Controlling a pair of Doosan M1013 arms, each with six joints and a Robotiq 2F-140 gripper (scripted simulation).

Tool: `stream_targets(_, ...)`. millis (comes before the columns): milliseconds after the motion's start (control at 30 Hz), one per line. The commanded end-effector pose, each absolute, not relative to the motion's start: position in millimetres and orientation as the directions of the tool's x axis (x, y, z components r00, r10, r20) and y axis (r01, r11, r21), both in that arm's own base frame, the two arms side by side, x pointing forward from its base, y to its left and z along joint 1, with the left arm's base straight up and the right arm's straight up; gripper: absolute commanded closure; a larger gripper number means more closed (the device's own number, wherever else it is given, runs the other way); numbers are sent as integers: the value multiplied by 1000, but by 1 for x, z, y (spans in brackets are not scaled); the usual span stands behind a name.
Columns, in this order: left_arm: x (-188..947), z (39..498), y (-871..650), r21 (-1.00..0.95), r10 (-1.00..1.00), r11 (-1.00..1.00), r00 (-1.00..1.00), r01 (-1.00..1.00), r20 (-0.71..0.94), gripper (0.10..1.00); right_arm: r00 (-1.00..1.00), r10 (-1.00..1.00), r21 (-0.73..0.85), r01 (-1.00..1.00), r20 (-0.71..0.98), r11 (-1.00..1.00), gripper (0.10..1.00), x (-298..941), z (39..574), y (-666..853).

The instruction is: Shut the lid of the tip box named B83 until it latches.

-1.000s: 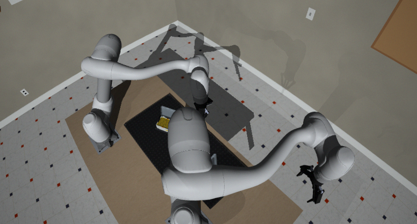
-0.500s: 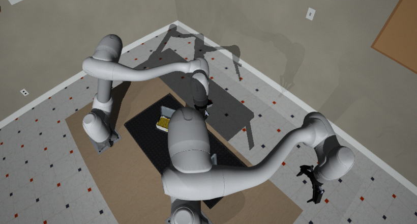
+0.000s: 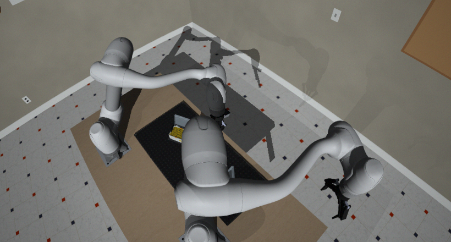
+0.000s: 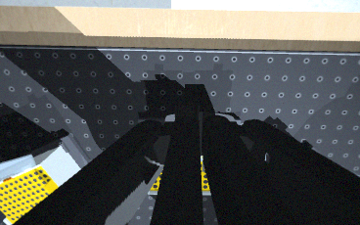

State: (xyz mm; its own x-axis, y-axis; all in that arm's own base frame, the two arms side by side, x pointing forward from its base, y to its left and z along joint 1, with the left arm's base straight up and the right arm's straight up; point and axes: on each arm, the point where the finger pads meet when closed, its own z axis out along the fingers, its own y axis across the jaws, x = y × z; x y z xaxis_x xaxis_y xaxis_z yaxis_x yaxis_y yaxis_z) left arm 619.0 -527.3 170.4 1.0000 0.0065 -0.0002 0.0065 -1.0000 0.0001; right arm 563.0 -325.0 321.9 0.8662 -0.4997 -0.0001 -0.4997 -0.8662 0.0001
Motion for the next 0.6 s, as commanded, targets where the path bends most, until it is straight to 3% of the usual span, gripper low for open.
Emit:
stream_targets(0, 619, 172, -527, 1, 6, -1000, 1000, 6, 1, 999, 866, -500, 0, -500, 2, -866, 98, 563, 323, -325)
stream_targets(567, 601, 174, -528, 1, 6, -1000, 1000, 6, 1, 999, 866, -500, 0, -500, 2, -866, 98, 563, 323, -325)
